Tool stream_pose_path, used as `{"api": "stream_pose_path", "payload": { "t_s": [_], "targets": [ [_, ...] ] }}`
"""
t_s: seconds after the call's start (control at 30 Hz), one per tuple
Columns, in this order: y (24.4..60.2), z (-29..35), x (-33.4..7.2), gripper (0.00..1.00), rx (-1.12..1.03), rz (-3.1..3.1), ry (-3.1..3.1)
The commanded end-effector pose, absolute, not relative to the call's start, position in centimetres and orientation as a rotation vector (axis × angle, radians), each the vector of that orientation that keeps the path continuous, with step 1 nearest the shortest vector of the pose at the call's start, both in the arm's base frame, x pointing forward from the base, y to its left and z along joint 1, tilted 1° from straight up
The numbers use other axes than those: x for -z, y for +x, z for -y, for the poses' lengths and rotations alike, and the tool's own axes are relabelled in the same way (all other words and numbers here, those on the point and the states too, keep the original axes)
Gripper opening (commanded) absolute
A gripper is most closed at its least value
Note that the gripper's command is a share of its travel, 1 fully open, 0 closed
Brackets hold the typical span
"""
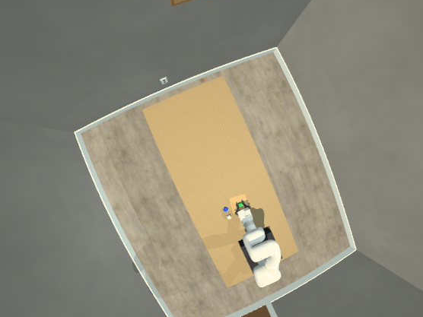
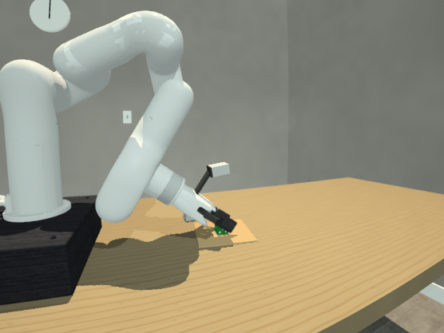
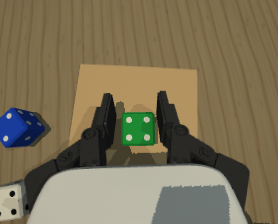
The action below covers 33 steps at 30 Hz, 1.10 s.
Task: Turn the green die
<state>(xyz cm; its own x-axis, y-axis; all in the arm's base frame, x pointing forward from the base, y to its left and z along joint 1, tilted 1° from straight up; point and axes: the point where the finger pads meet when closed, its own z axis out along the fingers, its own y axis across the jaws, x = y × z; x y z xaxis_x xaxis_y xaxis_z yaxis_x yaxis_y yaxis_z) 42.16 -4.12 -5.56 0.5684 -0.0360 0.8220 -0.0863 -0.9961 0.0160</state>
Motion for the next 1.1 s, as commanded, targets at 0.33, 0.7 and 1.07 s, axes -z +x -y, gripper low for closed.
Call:
{"api": "stream_pose_path", "payload": {
  "t_s": [0.33, 0.7, 1.07],
  "targets": [
    [42.2, 4.1, 5.5, 0.47, -1.433, 0.107, 2.732],
    [41.1, 4.0, 4.7, 0.47, -1.433, 0.107, 2.732],
    [38.6, 3.8, 3.0, 0.47, -1.433, 0.107, 2.732]
  ]
}}
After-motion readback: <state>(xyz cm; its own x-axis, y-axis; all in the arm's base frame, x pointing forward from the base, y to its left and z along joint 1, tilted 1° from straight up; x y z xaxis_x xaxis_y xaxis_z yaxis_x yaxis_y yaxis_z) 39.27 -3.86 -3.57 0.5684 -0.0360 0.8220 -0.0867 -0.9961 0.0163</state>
